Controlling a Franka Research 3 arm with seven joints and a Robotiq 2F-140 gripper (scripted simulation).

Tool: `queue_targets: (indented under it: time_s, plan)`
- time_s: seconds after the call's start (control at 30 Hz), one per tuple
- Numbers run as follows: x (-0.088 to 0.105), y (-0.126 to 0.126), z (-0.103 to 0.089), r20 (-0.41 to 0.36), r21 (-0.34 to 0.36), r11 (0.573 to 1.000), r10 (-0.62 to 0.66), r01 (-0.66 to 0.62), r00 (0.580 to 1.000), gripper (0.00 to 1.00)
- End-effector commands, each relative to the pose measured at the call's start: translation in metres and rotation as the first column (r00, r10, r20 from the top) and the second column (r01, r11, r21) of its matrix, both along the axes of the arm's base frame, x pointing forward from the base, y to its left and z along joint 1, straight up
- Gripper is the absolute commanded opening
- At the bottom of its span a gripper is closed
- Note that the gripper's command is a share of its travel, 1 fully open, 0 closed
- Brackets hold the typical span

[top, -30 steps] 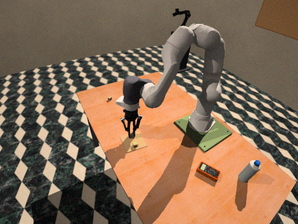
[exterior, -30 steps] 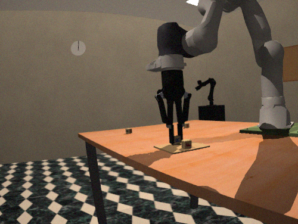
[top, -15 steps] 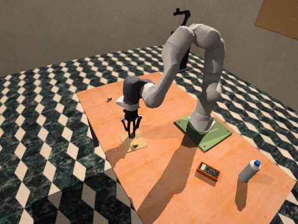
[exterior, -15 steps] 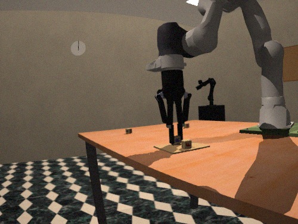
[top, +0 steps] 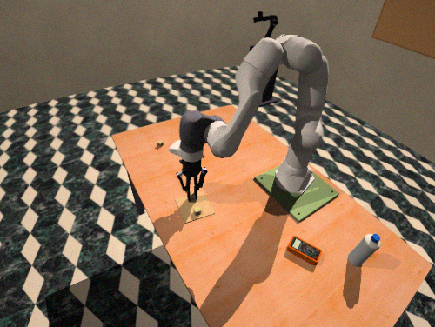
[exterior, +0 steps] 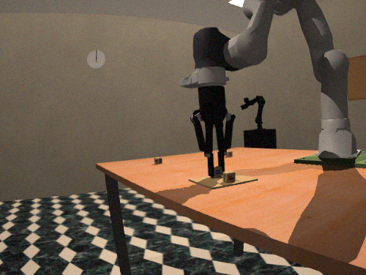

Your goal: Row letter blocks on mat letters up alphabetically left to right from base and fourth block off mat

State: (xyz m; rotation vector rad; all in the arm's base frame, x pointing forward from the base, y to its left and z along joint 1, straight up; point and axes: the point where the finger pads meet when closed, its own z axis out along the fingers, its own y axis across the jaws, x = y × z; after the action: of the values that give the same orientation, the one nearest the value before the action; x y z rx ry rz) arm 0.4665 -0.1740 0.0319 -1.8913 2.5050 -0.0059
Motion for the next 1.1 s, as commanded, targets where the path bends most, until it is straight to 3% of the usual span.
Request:
queue_targets:
  time_s: [0.0,1.07]
  plan:
    - [0.0002,-0.0006,0.0005,0.002,-0.002,1.000,-0.002,0.002,1.000,0.22]
    - [0.0002,-0.0006,-0.0025,0.002,-0.002,1.000,-0.002,0.002,1.000,0.22]
